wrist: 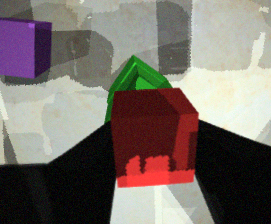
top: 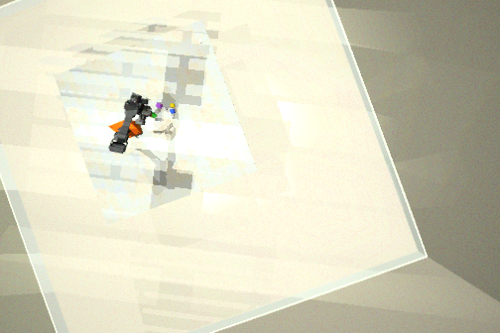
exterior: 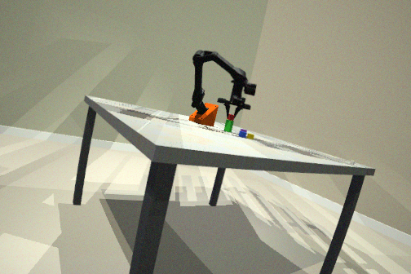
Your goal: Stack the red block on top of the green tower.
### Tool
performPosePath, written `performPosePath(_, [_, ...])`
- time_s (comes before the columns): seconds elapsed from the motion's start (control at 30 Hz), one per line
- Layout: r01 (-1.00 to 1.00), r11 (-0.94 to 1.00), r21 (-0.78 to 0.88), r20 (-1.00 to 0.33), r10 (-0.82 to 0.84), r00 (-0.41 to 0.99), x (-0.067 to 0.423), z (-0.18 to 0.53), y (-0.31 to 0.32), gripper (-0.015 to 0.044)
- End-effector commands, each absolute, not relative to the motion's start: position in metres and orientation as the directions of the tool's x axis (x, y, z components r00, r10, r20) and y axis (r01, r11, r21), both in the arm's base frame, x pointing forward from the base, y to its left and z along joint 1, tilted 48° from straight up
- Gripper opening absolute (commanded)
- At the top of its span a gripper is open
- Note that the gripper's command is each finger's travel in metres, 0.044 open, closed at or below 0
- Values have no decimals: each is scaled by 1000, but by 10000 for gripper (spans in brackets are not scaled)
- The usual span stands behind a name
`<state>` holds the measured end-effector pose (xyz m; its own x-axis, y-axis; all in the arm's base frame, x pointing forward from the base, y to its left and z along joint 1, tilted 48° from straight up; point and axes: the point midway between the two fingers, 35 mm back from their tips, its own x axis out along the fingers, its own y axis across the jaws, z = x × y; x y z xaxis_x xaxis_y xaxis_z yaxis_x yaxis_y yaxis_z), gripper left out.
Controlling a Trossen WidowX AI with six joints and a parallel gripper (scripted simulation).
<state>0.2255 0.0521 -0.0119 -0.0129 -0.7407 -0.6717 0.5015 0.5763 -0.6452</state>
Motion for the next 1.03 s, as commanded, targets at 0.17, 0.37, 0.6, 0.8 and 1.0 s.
performPosePath(0.17, [501,576,-645,-672,-740,-14,226,-12,52,341])
performPosePath(0.37, [501,576,-645,-672,-740,-14,226,-12,52,440])
performPosePath(0.6, [501,576,-645,-672,-740,-14,226,-12,52,440])
performPosePath(0.8, [501,576,-645,-672,-740,-14,226,-12,52,440])
performPosePath(1.0, [501,576,-645,-672,-740,-14,226,-12,52,440])
